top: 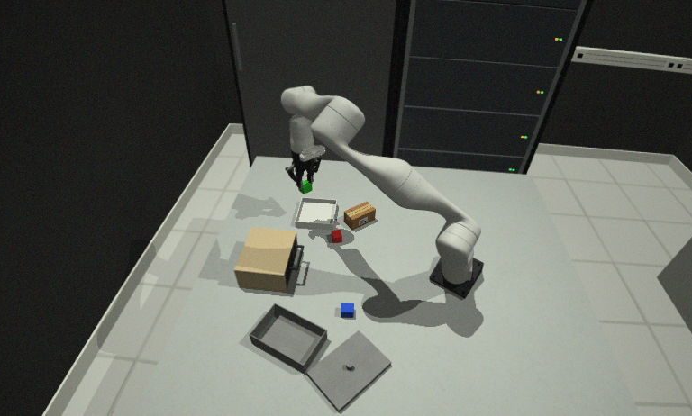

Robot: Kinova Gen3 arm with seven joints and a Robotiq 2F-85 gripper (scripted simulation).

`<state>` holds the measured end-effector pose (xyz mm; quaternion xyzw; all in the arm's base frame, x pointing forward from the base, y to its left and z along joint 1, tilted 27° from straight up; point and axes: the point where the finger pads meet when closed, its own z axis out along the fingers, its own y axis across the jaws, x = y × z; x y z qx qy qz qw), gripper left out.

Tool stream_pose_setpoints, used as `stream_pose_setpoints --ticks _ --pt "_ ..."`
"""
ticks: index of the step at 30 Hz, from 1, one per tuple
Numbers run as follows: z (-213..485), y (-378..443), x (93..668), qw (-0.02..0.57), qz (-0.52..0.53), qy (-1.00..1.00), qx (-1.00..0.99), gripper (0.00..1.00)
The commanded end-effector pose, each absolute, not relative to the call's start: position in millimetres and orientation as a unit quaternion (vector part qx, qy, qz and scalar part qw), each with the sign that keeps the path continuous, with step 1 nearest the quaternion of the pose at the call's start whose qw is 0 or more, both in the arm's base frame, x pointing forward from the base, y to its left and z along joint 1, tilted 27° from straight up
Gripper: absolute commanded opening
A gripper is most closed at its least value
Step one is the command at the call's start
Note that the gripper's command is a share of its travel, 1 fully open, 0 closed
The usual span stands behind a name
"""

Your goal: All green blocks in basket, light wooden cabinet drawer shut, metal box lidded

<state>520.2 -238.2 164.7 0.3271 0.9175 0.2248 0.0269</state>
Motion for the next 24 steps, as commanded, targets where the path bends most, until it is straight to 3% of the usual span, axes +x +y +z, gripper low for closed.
stream_pose_setpoints --ticks 1,24 --pt "165 -238 520 0.026 0.227 0.918 0.325 0.10" --pt "153 -234 521 0.026 0.226 0.918 0.325 0.10"
